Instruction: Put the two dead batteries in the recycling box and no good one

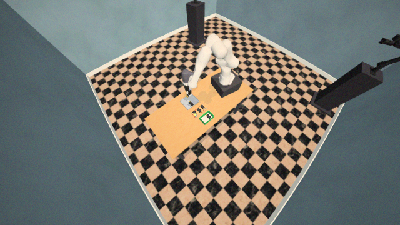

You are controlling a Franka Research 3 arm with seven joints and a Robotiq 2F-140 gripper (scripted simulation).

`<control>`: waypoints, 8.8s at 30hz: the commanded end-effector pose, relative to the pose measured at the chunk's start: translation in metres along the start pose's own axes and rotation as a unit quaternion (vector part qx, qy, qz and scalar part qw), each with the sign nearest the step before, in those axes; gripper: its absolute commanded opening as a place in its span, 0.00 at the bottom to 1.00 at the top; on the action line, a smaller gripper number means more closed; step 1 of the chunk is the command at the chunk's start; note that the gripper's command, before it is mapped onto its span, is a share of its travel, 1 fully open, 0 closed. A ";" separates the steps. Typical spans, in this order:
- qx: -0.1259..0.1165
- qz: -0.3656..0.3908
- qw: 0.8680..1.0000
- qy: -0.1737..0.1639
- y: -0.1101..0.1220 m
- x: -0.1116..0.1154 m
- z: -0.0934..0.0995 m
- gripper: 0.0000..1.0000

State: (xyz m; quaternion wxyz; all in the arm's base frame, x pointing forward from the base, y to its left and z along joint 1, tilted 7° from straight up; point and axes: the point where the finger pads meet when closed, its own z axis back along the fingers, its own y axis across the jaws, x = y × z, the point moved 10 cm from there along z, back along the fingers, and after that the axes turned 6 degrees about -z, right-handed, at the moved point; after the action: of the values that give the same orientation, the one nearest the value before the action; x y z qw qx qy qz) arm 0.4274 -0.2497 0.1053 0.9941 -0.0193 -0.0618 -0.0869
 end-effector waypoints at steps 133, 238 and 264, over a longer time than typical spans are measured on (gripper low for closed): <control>0.002 0.665 0.747 -0.001 0.387 0.049 0.066 0.16; 0.002 0.683 0.730 -0.001 0.388 0.051 0.015 0.16; 0.002 0.683 0.730 -0.001 0.387 0.049 0.015 0.16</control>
State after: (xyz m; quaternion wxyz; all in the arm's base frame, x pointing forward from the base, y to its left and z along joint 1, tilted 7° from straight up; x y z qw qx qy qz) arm 0.5410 0.1222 0.1148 0.7883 -0.0527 -0.0309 0.6122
